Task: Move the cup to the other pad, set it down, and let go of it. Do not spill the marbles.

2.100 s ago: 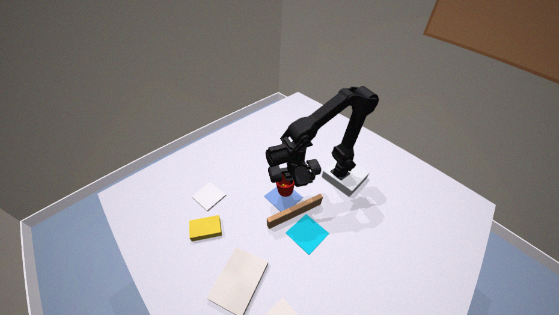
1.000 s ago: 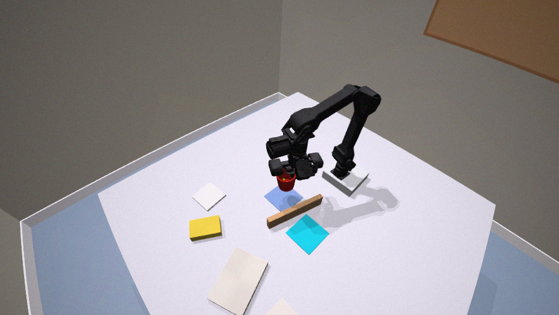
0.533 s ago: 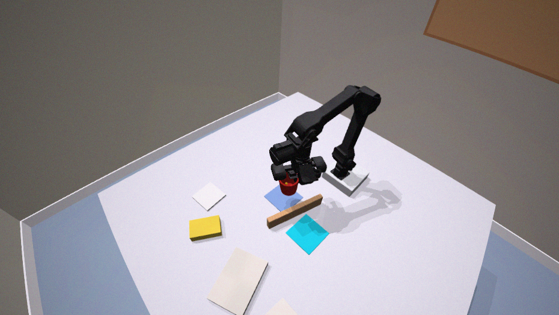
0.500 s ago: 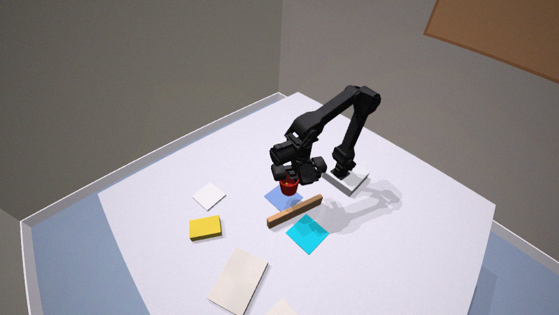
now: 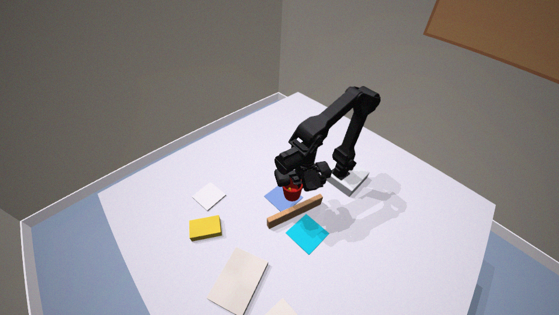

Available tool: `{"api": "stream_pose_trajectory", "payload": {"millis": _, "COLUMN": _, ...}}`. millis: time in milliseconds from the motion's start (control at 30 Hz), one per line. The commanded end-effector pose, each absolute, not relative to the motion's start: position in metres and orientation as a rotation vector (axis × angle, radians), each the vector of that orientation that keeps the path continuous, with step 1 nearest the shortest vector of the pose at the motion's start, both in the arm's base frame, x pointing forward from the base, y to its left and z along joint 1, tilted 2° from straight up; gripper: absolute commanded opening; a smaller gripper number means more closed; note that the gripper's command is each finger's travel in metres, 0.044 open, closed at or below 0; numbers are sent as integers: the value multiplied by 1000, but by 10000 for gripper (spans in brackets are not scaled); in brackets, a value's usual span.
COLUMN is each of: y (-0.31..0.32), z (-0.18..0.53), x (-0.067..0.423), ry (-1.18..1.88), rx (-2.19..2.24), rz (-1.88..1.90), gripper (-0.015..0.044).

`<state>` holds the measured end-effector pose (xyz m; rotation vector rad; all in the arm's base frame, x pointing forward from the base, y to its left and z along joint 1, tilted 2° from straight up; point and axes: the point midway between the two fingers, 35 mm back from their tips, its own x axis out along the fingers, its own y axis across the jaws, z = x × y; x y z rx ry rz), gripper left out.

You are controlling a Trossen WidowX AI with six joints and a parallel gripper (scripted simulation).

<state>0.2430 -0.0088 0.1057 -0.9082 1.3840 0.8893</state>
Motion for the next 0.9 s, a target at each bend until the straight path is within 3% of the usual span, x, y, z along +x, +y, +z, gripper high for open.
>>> {"api": "stream_pose_trajectory", "payload": {"millis": 0, "y": -2, "z": 106, "x": 244, "ry": 1385, "rx": -904, "rz": 889, "gripper": 0}}
{"api": "stream_pose_trajectory", "payload": {"millis": 867, "y": 46, "z": 107, "x": 253, "ry": 1381, "rx": -901, "rz": 891, "gripper": 0}}
